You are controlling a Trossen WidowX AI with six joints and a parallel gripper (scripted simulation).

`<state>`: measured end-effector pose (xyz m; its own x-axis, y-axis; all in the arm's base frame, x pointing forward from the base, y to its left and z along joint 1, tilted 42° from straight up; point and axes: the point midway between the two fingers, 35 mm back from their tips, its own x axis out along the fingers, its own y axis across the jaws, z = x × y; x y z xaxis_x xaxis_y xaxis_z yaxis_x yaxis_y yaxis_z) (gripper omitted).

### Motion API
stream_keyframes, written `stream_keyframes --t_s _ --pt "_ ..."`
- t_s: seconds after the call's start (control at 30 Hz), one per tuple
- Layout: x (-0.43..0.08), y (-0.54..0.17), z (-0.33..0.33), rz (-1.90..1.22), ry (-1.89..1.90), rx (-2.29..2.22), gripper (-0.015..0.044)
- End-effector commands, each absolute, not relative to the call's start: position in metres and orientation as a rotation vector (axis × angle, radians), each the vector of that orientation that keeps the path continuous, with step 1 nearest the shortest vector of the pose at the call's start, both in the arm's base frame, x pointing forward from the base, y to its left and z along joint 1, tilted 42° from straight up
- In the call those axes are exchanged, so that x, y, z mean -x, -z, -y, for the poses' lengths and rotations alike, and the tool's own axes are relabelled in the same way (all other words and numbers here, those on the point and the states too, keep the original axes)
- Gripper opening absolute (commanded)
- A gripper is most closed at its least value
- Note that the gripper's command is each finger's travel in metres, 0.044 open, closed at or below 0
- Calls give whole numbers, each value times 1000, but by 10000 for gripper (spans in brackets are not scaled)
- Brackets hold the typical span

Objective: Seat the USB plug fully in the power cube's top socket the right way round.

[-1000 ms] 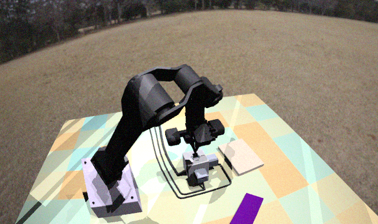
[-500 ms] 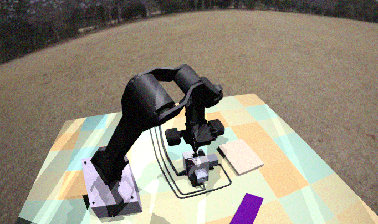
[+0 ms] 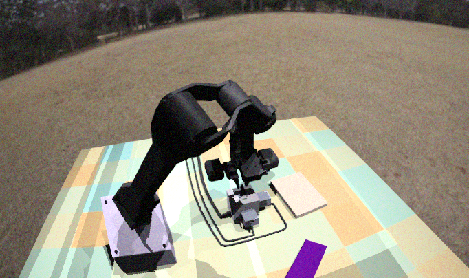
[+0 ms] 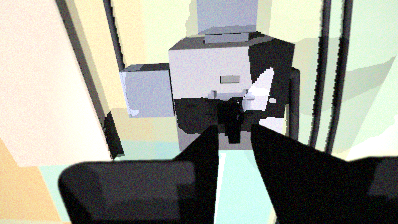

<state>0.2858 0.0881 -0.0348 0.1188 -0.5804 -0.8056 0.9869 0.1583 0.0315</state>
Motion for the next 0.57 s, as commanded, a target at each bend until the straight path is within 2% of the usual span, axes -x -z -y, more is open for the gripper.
stream_keyframes --t_s 0.0,0.53 --pt "-286 35 -88 -750 1285 -681 95" --pt "-284 27 -95 -751 1285 -681 95"
